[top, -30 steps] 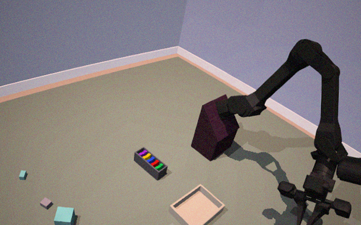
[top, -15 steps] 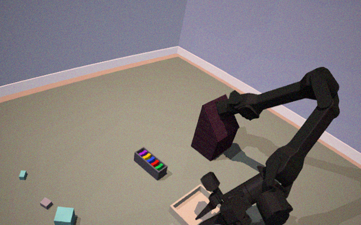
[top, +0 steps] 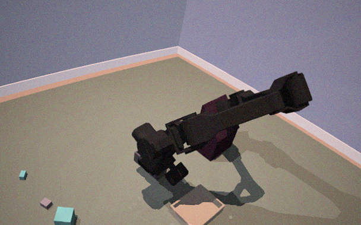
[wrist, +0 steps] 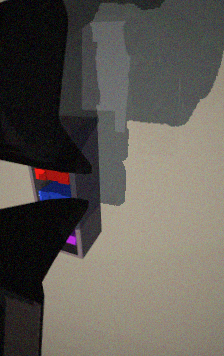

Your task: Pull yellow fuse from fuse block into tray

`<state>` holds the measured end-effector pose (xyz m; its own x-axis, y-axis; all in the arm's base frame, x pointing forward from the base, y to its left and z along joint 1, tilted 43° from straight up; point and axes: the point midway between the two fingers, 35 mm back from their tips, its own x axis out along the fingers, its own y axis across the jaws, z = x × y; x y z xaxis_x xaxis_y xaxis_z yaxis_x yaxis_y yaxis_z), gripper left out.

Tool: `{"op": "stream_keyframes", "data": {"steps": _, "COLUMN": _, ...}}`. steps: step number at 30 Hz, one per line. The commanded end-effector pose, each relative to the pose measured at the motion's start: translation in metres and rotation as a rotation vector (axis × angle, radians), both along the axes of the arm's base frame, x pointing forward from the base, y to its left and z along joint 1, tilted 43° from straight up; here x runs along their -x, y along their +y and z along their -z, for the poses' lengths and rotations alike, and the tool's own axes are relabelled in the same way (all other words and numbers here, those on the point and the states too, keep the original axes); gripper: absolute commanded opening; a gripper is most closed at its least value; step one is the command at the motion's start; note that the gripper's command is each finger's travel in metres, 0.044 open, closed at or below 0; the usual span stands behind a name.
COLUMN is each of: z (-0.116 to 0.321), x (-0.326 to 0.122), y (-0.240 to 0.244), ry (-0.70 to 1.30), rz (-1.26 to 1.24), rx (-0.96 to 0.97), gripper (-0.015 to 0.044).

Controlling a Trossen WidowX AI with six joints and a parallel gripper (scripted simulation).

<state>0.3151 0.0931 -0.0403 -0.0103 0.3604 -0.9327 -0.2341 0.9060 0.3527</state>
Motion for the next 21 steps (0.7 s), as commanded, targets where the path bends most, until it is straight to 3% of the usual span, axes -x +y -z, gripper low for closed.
{"op": "stream_keyframes", "data": {"steps": 1, "z": 0.026, "x": 0.018, "y": -0.039, "ry": 0.098, "rz": -0.020, "rx": -0.231, "gripper": 0.0070}}
{"op": "stream_keyframes", "data": {"steps": 5, "z": 0.037, "x": 0.027, "y": -0.062, "ry": 0.097, "rz": -0.001, "rx": -0.367, "gripper": 0.0070}}
{"op": "stream_keyframes", "data": {"steps": 21, "z": 0.042, "x": 0.028, "y": -0.059, "ry": 0.096, "rz": 0.000, "rx": -0.373, "gripper": 0.0070}}
